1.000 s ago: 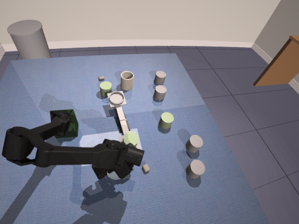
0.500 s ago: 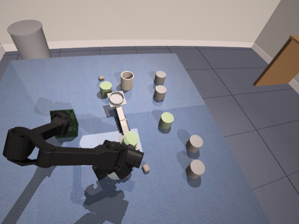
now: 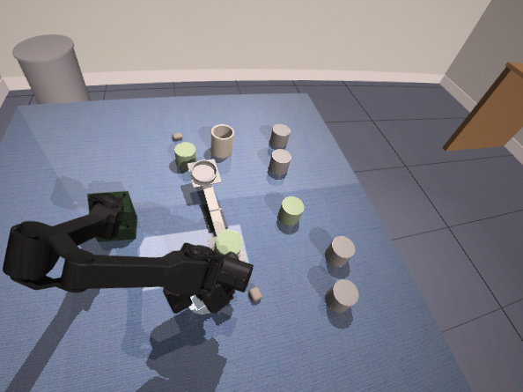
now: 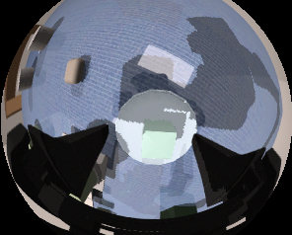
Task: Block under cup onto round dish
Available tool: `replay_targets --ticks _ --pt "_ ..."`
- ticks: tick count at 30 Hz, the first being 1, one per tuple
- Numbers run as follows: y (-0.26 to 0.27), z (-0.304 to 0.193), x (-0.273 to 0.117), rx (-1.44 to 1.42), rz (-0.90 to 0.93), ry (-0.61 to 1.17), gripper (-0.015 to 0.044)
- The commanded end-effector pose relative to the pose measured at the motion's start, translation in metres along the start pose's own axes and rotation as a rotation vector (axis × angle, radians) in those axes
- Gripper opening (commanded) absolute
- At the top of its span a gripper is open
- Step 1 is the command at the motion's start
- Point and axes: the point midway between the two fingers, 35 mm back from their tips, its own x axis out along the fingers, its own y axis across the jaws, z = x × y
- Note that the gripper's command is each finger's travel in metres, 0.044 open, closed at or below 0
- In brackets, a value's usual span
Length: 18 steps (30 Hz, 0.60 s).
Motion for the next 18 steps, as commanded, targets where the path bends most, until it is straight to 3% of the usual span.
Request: replay_targets --ticks 1,18 --pt "0.001 0.002 -0.009 0.012 0.003 -0.006 0.044" --pt "-0.004 -0.005 -0.086 -0.056 -0.016 0.038 0.044"
